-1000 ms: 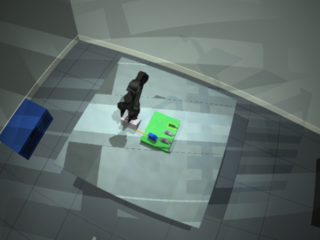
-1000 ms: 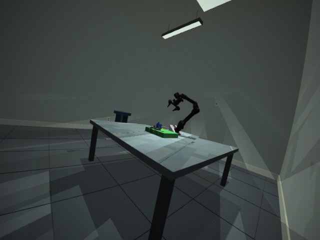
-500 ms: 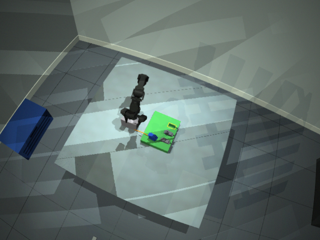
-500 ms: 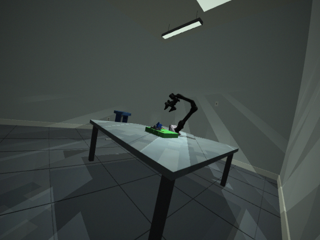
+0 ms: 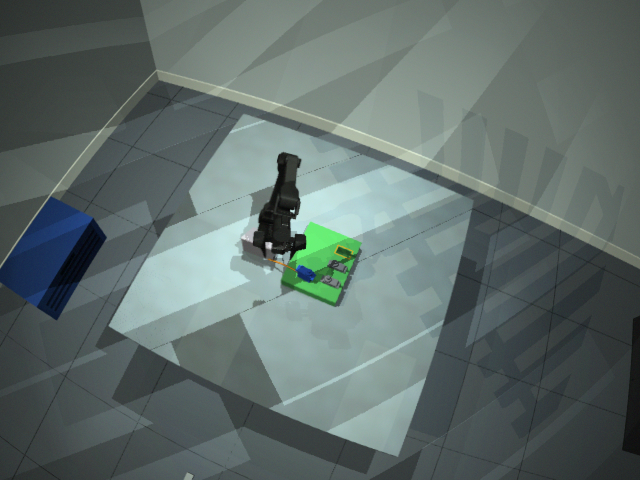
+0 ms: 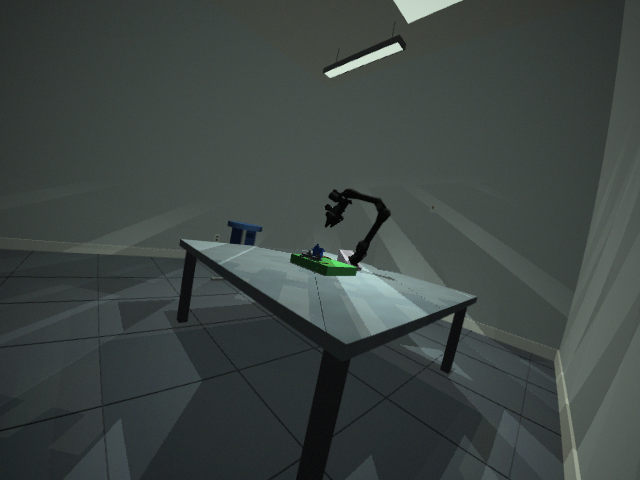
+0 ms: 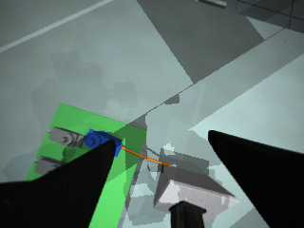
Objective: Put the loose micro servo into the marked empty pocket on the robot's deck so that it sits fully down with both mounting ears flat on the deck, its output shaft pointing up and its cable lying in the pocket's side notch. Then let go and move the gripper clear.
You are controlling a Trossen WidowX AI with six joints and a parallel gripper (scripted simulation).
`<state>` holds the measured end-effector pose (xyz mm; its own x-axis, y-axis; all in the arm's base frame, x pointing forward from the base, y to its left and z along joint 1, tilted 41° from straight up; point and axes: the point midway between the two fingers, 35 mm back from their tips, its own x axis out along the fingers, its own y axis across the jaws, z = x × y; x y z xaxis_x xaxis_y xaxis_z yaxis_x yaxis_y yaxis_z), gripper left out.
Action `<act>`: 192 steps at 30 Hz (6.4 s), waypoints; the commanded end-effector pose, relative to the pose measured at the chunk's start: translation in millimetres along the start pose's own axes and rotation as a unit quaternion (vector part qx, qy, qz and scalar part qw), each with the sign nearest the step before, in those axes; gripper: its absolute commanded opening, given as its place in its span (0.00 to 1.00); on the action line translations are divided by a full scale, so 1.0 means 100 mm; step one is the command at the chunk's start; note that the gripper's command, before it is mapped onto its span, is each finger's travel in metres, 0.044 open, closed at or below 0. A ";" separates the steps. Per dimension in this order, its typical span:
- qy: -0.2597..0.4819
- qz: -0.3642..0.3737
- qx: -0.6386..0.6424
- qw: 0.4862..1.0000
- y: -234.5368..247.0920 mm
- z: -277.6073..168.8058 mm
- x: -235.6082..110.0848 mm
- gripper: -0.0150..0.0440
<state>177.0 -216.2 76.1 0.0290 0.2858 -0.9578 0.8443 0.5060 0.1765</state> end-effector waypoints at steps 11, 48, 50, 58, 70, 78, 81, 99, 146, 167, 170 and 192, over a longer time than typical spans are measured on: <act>0.080 0.045 -0.218 0.972 0.46 -0.11 0.34 1.00; 0.165 0.135 -0.480 0.851 1.04 -0.51 1.03 1.00; 0.165 0.135 -0.480 0.851 1.05 -0.52 1.05 1.00; 0.165 0.135 -0.480 0.851 1.05 -0.57 1.16 1.00; 0.165 0.135 -0.480 0.851 1.06 -0.59 1.20 0.64; 0.165 0.135 -0.480 0.851 1.06 -0.59 1.20 0.42; 0.165 0.135 -0.480 0.851 1.06 -0.59 1.19 0.35; 0.166 0.134 -0.480 0.851 0.99 -0.56 0.89 0.25; 0.167 0.137 -0.479 0.851 1.84 -1.67 0.31 0.25; 0.195 0.095 -0.271 0.938 1.90 -1.79 0.25 0.25; 0.200 0.085 -0.222 0.951 1.90 -1.79 0.25 0.25; 0.217 0.005 0.146 0.965 1.90 -1.79 0.25 0.25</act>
<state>242.1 32.7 124.9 -0.1379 0.6330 -0.7618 0.9334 0.3402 0.1137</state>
